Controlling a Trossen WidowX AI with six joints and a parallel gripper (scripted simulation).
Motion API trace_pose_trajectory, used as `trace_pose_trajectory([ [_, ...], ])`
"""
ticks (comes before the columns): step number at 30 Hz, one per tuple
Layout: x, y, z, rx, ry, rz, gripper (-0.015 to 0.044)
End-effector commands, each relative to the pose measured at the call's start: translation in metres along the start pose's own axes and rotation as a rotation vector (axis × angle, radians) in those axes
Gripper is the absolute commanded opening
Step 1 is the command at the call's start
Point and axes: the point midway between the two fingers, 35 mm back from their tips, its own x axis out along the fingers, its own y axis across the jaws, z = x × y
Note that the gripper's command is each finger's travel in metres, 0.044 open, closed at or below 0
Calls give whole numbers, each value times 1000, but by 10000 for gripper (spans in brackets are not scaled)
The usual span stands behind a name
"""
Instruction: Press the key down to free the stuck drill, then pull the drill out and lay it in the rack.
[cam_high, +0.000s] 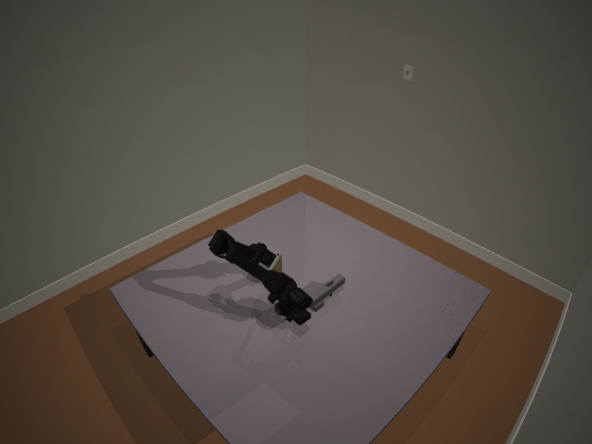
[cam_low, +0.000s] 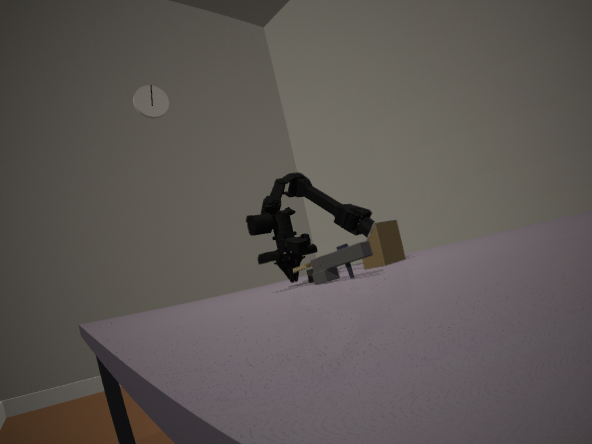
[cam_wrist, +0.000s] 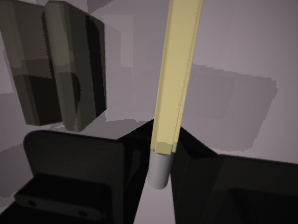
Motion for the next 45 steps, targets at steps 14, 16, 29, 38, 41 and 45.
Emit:
trace_pose_trajectory([
  [14,-8,1,2,7,0,-5,0],
  [16,-9,1,2,7,-1,-5,0],
  [29,-15,2,3,7,-1,-5,0],
  [38,-19,2,3,7,-1,-5,0],
  [41,-20,2,4,7,-1,-5,0],
  [45,-22,2,4,7,-1,-5,0],
])
